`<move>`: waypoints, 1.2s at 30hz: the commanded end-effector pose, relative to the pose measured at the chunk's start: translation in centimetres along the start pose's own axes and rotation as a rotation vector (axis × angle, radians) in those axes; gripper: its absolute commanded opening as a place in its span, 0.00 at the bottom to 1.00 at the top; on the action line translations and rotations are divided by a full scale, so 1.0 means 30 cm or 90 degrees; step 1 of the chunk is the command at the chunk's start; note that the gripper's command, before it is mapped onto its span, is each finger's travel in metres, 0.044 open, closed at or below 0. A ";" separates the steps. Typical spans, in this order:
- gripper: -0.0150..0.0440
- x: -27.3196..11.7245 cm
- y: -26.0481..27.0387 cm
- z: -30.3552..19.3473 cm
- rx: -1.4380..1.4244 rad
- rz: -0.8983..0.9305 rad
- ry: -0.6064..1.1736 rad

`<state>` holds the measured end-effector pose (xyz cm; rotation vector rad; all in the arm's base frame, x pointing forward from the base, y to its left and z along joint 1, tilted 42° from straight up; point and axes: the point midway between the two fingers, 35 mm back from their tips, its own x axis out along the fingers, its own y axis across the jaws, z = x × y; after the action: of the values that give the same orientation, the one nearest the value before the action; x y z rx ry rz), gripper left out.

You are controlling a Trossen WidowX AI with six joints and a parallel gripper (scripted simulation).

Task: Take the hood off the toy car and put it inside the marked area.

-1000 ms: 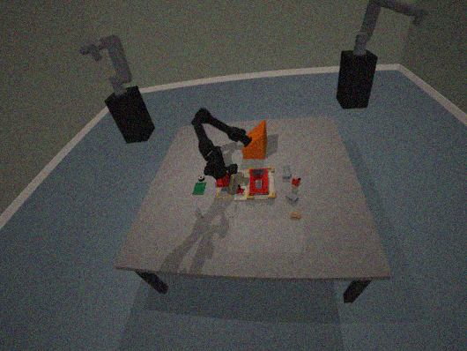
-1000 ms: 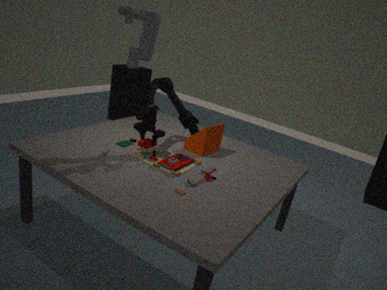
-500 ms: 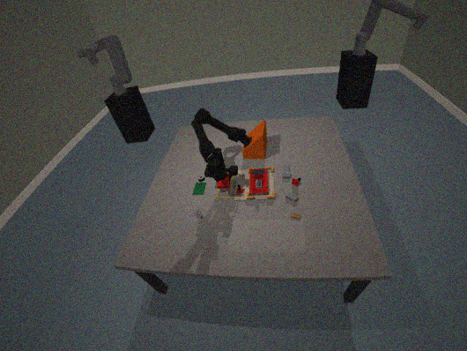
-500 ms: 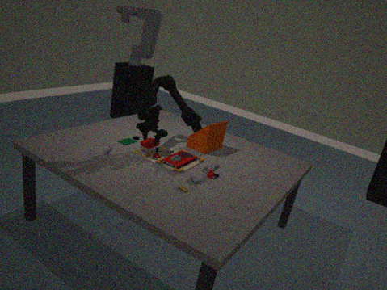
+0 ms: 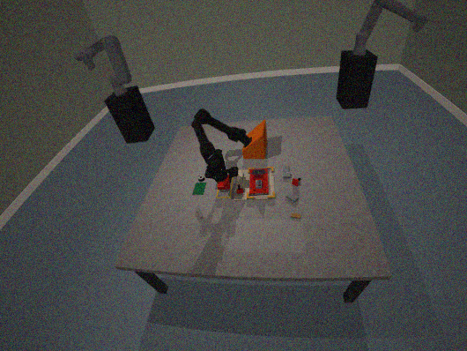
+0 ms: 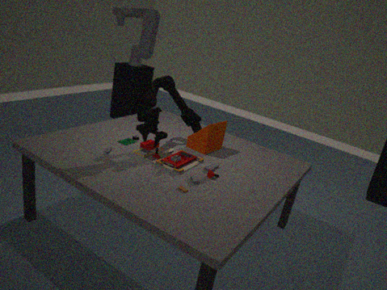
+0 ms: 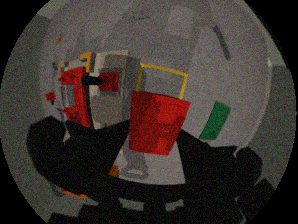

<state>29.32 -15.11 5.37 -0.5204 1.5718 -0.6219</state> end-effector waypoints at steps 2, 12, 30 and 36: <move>0.25 0.008 0.001 -0.002 -0.004 -0.002 0.001; 0.25 0.025 0.001 -0.002 -0.004 -0.002 0.001; 0.25 0.054 0.000 -0.002 -0.004 -0.002 0.001; 0.25 0.064 0.000 -0.003 -0.004 -0.002 0.001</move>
<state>29.14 -16.25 4.13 -0.5216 1.5718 -0.6230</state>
